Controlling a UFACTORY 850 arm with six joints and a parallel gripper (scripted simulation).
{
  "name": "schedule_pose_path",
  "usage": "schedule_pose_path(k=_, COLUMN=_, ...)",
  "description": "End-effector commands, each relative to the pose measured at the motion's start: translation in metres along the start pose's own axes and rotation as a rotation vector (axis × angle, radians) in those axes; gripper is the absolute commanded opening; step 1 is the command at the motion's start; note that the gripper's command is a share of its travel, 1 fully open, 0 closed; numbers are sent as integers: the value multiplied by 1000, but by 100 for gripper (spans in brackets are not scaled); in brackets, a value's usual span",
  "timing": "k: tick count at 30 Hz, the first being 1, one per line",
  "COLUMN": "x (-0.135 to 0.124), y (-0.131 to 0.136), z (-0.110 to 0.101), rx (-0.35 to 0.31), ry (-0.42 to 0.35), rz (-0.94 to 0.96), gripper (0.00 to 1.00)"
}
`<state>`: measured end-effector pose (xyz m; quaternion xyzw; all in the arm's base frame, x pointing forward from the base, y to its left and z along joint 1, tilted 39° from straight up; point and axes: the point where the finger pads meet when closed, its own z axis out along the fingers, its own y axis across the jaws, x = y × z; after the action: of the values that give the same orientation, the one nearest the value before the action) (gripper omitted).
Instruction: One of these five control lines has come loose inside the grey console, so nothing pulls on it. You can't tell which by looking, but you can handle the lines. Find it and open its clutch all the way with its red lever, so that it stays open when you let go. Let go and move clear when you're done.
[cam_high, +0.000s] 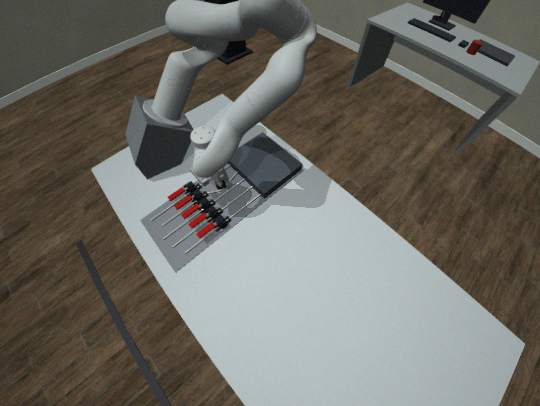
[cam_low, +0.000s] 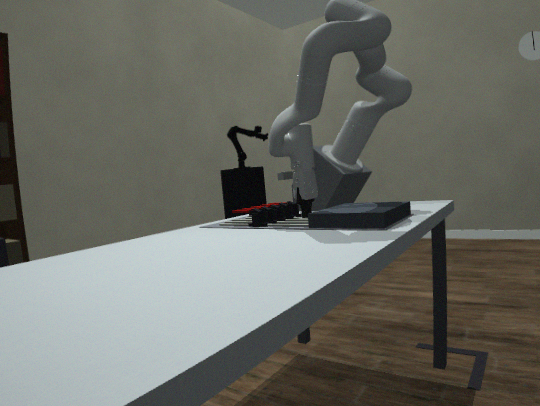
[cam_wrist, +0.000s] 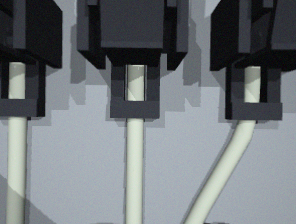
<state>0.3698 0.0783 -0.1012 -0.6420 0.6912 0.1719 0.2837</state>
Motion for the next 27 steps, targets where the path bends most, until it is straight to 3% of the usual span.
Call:
schedule_pose_path(k=1, x=0, y=-1, z=0, rx=2, ry=0, rz=0, gripper=0)
schedule_pose_path(k=27, x=0, y=24, z=0, rx=2, ry=0, rz=0, gripper=0)
